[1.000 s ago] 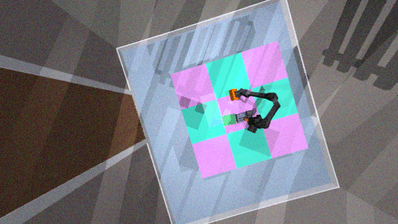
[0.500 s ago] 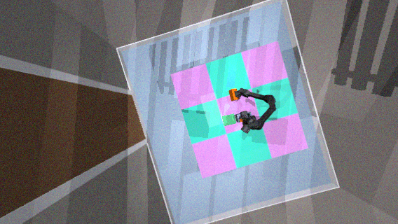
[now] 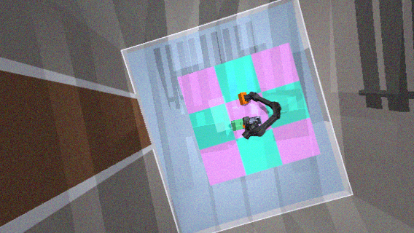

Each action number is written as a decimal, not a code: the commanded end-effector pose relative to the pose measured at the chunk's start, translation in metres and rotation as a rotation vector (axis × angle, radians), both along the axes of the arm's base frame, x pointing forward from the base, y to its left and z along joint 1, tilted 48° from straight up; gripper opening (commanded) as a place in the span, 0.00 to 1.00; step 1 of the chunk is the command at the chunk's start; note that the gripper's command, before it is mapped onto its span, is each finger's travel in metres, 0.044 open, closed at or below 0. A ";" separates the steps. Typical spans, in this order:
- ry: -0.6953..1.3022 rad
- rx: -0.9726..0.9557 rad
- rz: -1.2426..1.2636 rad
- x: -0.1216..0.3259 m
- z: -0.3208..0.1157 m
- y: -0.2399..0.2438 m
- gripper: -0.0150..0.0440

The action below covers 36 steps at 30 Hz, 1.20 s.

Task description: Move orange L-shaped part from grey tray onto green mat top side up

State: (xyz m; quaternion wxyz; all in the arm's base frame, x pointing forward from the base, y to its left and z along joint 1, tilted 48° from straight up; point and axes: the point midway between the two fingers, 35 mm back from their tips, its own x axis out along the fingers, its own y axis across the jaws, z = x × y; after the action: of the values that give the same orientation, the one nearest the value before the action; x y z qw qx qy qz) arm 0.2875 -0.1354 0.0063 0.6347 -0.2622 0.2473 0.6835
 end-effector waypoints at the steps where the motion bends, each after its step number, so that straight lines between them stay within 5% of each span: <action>1: -0.011 -0.010 0.003 0.001 -0.012 -0.014 0.25; 36: -0.012 -0.011 0.003 0.000 -0.056 -0.006 0.25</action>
State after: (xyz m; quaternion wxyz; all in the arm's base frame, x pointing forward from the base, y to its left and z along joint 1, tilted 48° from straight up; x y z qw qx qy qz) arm 0.2886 -0.1474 -0.0468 0.6325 -0.2761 0.2464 0.6805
